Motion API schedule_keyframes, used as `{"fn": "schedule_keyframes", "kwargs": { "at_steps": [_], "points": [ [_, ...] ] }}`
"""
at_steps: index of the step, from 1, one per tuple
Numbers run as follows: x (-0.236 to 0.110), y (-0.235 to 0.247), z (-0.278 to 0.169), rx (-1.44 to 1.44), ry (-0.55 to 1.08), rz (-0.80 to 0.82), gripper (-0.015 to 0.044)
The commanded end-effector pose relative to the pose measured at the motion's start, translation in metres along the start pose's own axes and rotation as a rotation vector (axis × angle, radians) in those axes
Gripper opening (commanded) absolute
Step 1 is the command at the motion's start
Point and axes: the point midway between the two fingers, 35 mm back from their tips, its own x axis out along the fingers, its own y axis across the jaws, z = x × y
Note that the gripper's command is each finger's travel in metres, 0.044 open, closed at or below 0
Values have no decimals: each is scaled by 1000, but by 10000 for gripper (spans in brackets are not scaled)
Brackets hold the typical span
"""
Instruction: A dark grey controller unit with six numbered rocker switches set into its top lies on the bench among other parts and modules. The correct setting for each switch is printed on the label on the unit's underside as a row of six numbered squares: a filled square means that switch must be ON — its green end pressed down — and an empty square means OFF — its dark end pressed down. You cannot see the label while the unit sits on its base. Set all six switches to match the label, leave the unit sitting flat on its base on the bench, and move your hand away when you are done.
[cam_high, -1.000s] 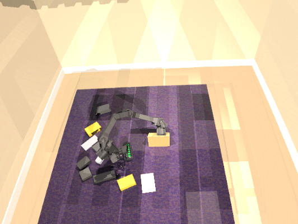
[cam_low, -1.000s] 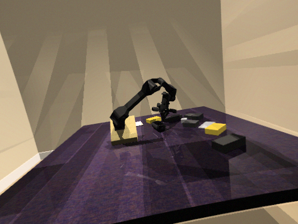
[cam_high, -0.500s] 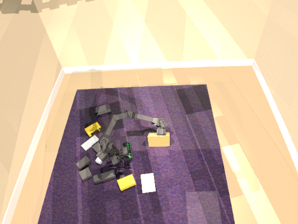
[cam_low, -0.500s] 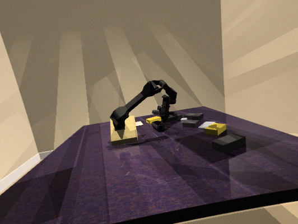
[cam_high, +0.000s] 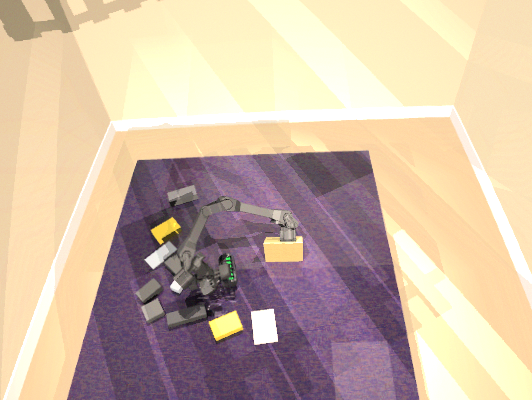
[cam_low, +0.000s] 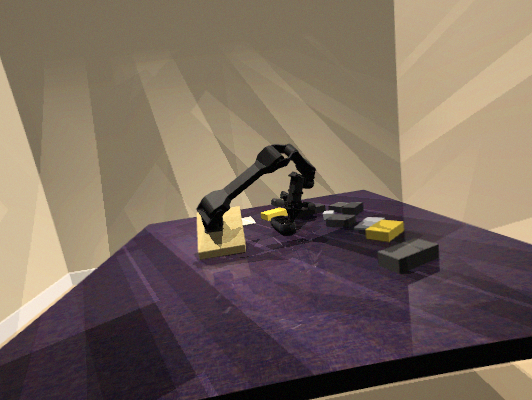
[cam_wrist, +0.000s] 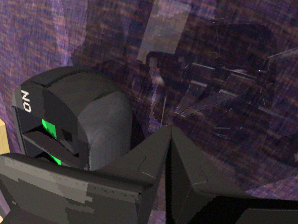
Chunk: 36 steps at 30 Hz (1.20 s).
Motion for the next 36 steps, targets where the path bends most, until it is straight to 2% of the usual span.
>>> {"fn": "schedule_keyframes", "kwargs": {
  "at_steps": [1, 36],
  "points": [
    [3, 3, 0, -8, 6, 6, 0],
    [8, 19, 0, -9, 6, 7, 0]
  ]
}}
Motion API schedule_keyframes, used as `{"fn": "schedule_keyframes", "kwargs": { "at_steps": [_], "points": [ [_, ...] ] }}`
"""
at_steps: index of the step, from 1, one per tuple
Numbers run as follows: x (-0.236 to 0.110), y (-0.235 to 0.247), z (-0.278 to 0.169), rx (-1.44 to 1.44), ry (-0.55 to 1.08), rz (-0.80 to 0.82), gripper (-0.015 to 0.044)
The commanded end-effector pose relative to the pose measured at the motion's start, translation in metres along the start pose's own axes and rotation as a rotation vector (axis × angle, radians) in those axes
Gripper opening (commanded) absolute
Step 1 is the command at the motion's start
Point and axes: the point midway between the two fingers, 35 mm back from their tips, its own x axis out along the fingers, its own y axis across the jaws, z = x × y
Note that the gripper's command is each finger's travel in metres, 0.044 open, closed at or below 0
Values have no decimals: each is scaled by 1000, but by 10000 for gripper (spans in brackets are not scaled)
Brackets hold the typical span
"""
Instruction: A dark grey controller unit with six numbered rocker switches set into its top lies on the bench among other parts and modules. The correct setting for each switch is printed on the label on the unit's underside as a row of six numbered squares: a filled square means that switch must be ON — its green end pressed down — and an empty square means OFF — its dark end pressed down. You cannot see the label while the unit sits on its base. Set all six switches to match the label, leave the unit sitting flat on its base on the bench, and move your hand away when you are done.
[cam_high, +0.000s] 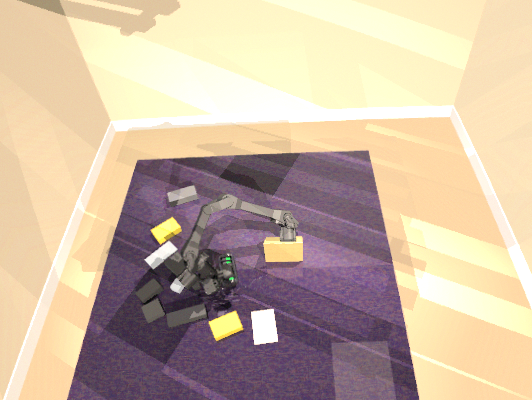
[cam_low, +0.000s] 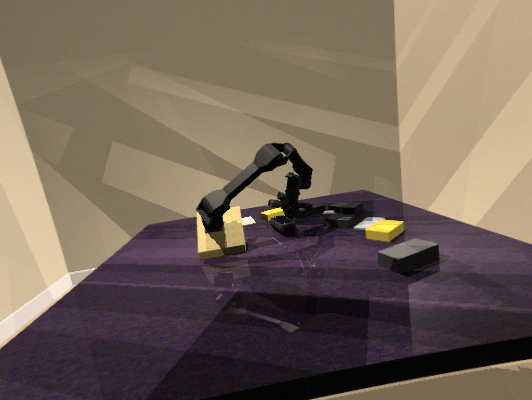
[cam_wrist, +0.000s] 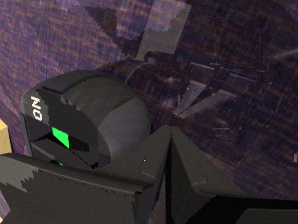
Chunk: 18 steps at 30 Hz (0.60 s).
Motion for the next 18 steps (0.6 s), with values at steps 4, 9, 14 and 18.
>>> {"fn": "schedule_keyframes", "kwargs": {
  "at_steps": [4, 9, 14, 18],
  "points": [
    [4, 11, 0, -1, 2, 11, 0],
    [6, 16, 0, -2, 2, 11, 0],
    [7, 22, 1, -2, 2, 11, 0],
    [9, 27, 1, -2, 2, 11, 0]
  ]
}}
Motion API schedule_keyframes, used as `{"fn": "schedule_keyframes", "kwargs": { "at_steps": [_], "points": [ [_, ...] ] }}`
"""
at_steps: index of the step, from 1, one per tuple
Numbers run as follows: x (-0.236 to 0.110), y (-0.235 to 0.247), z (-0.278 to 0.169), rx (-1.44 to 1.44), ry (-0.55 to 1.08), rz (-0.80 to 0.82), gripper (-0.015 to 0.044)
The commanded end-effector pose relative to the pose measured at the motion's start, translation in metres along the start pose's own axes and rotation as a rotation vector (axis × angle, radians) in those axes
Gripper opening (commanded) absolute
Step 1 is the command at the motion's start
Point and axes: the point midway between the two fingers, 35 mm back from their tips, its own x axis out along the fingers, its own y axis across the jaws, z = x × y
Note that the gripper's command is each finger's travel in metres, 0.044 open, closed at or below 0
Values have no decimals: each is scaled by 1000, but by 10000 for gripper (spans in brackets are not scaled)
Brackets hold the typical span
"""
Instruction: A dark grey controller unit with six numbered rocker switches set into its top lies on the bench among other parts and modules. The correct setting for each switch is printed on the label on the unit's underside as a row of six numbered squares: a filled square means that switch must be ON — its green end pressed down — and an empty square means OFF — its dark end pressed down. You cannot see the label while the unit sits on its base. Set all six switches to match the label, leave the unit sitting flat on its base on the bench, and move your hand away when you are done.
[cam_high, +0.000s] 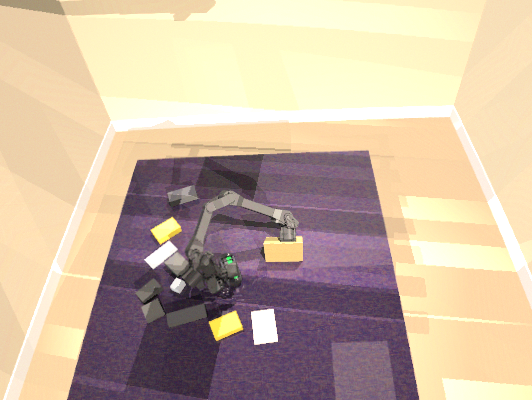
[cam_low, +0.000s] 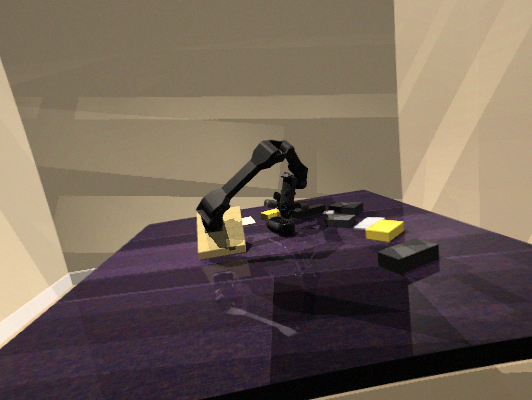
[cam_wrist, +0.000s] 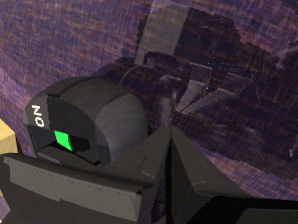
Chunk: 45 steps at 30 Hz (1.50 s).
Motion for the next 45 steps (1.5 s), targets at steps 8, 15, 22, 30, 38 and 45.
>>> {"fn": "schedule_keyframes", "kwargs": {
  "at_steps": [8, 15, 22, 30, 38, 45],
  "points": [
    [9, 19, -2, -5, 8, 21, 0],
    [12, 28, -2, -6, 8, 22, 0],
    [-5, 14, 1, 2, -3, -2, 0],
    [-56, -16, -2, -4, 5, 18, 0],
    [-60, -13, -10, -28, -9, -11, 0],
    [-68, 6, -46, -133, -51, -157, 0]
  ]
}}
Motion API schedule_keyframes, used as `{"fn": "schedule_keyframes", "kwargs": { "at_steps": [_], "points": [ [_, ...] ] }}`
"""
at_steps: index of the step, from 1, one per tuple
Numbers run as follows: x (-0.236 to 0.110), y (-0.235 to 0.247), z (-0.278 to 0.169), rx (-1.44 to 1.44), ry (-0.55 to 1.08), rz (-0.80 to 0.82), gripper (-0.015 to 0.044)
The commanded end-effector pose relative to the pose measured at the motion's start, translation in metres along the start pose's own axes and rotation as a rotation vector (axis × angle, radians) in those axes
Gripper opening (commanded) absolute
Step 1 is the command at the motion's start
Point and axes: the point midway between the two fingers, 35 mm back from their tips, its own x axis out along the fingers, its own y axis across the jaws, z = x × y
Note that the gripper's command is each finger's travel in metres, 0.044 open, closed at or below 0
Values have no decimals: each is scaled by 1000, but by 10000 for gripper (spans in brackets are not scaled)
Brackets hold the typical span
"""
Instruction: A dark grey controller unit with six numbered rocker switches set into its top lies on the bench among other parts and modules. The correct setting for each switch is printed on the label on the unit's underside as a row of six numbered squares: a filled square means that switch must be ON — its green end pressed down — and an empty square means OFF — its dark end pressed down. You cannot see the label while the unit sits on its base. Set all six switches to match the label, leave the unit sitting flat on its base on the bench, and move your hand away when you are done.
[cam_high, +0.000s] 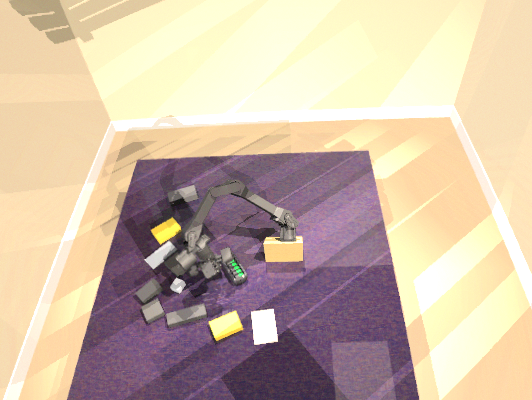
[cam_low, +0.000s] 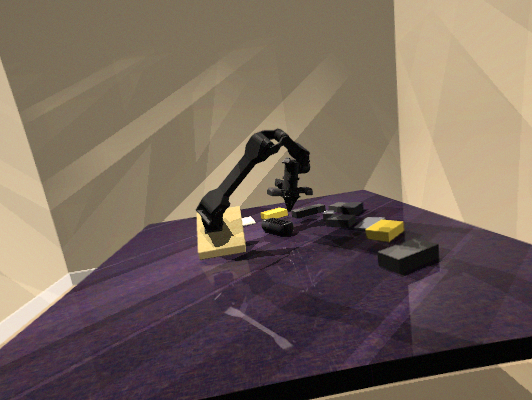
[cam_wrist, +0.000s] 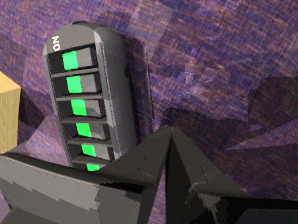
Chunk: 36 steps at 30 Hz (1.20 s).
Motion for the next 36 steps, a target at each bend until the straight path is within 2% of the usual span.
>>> {"fn": "schedule_keyframes", "kwargs": {
  "at_steps": [1, 10, 20, 30, 36],
  "points": [
    [-5, 14, -20, -47, -14, -74, 0],
    [1, 61, -58, -169, -10, -261, 0],
    [28, 120, -83, -277, 51, -440, 0],
    [27, 118, -81, -275, 46, -435, 0],
    [12, 98, -44, -285, 24, -340, 0]
  ]
}}
